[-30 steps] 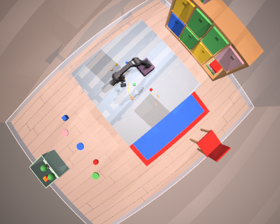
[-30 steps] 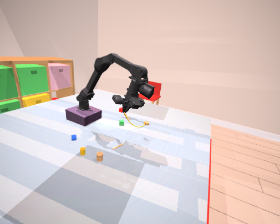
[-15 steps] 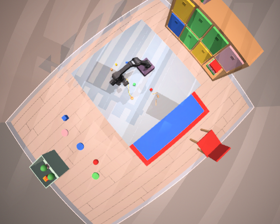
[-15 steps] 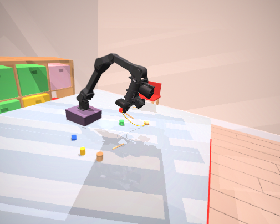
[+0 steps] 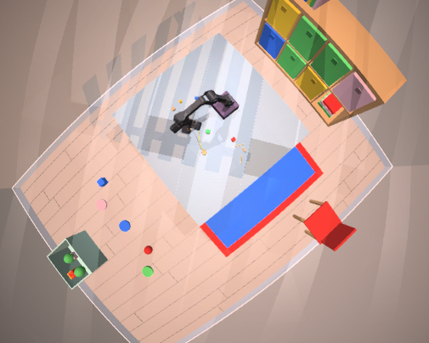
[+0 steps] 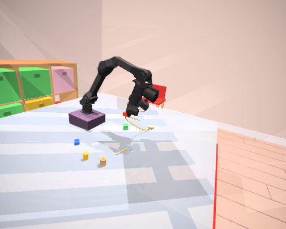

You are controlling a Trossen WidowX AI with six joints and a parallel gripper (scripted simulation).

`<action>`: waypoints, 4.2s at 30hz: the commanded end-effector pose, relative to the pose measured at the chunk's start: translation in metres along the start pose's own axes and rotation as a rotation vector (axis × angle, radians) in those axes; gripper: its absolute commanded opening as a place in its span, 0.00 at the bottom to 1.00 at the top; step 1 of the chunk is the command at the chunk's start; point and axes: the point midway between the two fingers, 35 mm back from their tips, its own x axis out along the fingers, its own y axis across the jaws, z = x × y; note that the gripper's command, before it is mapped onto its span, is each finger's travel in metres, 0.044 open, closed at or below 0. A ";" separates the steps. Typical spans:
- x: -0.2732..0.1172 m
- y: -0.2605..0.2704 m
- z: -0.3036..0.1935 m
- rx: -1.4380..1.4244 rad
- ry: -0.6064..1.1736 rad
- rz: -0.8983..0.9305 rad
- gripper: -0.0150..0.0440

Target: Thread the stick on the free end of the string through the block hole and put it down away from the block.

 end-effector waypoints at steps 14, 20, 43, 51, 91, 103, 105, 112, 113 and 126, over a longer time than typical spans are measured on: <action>0.000 0.000 0.001 -0.564 -0.014 0.010 0.25; -0.001 -0.001 0.001 -0.771 -0.019 0.010 0.25; -0.001 -0.002 0.002 -1.566 -0.042 0.002 0.25; -0.001 -0.003 0.003 -1.842 -0.050 -0.005 0.25; -0.006 -0.013 0.012 -2.089 -0.200 -0.059 0.25; -0.009 -0.022 0.021 -1.706 -0.309 -0.053 0.25; -0.009 -0.022 0.022 -1.700 -0.311 -0.053 0.25; -0.009 -0.022 0.020 -1.719 -0.299 -0.051 0.25; -0.008 -0.022 0.020 -1.719 -0.298 -0.052 0.25; 0.006 -0.022 0.027 -1.715 -0.253 -0.092 0.25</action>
